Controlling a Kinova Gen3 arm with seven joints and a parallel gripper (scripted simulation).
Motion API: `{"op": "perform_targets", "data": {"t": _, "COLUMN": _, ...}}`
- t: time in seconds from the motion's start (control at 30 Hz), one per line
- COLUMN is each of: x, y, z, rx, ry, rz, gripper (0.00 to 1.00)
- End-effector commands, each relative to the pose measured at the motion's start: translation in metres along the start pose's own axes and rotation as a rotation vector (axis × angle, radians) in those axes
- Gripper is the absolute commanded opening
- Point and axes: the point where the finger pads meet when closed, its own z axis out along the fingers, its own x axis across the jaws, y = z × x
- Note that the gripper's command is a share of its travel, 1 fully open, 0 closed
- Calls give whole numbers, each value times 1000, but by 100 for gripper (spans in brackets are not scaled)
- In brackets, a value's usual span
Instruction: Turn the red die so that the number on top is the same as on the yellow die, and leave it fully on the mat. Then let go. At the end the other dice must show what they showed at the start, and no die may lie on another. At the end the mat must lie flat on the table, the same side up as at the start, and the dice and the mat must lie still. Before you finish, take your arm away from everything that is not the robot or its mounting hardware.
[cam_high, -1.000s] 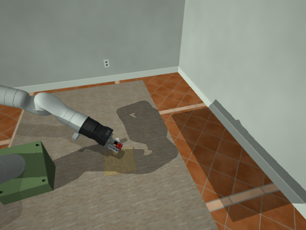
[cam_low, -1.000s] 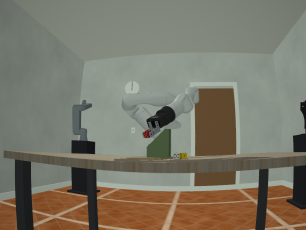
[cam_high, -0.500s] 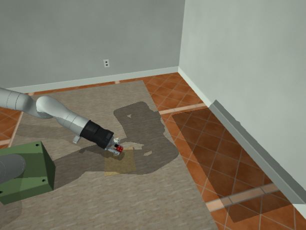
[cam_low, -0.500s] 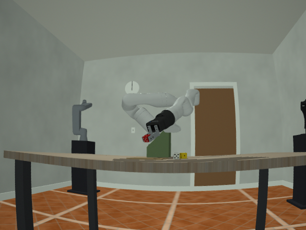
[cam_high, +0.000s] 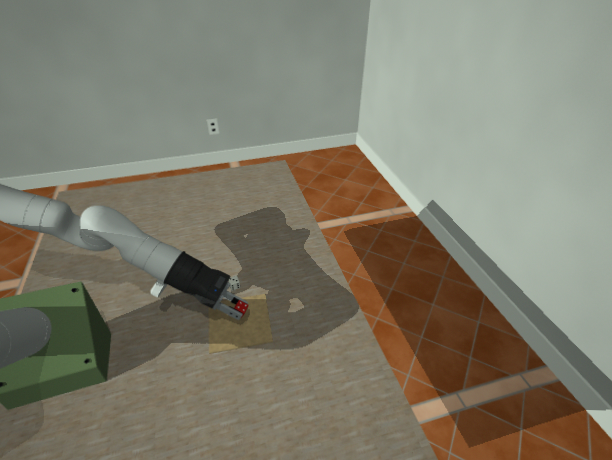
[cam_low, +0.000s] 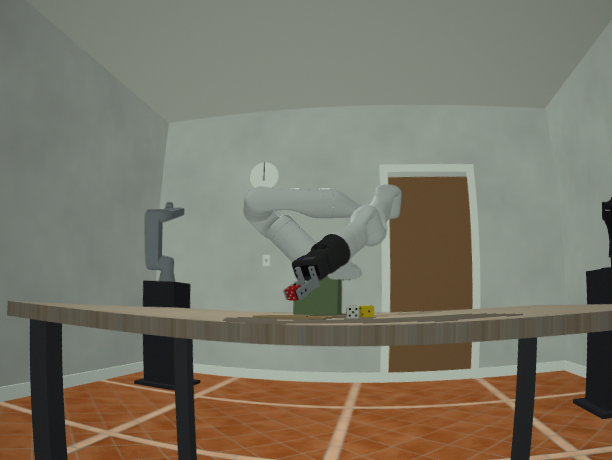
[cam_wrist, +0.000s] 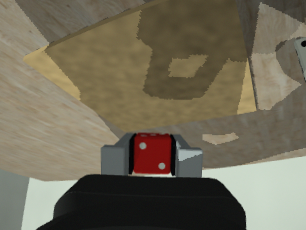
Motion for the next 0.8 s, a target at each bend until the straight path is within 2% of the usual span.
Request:
{"op": "perform_targets", "data": {"t": 0.0, "x": 2, "y": -5, "z": 3, "rx": 1, "ry": 4, "rz": 1, "gripper": 49}}
{"op": "perform_targets", "data": {"t": 0.77, "x": 2, "y": -17, "z": 9, "rx": 1, "ry": 4, "rz": 1, "gripper": 49}}
